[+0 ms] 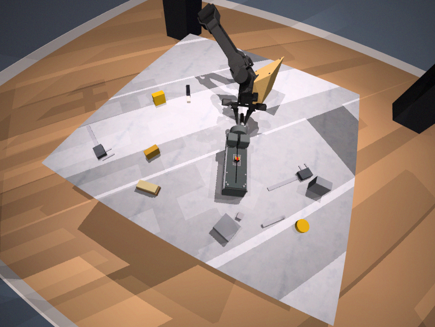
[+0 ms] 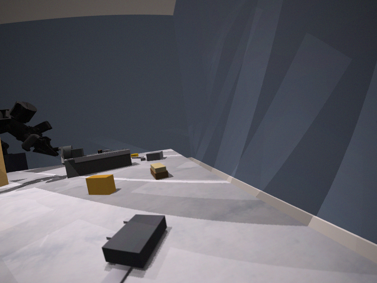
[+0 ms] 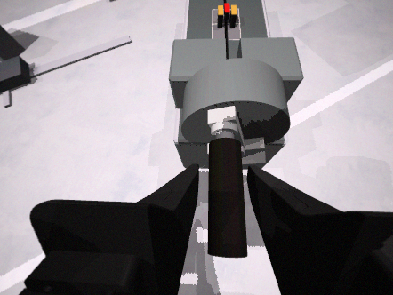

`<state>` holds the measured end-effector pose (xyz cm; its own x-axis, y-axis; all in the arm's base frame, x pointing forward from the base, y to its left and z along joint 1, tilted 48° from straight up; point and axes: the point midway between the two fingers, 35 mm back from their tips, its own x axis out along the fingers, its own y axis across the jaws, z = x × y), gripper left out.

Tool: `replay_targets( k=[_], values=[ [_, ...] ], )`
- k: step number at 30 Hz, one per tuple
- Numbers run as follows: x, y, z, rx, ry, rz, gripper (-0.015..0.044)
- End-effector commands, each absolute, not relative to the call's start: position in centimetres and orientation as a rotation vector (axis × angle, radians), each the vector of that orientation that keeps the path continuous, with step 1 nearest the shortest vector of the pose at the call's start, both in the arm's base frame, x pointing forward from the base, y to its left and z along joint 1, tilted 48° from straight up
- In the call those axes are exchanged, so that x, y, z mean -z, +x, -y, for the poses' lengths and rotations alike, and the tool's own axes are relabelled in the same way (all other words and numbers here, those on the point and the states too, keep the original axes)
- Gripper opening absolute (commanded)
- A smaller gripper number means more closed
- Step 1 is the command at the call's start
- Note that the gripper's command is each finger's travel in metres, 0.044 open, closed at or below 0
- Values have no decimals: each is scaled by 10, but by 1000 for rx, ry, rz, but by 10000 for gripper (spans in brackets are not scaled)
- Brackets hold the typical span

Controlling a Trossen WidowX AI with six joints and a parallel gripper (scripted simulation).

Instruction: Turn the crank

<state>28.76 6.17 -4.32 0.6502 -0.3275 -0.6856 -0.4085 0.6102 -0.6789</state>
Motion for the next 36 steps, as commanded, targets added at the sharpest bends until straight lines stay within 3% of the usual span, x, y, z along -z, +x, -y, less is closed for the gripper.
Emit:
replay_targets(
  k=[1,3,36],
  values=[
    [44,287,-62,-62,-947,-897,46],
    [44,287,-62,-62,-947,-897,0],
    [28,297,-48,-61,-948,-897,0]
  ],
)
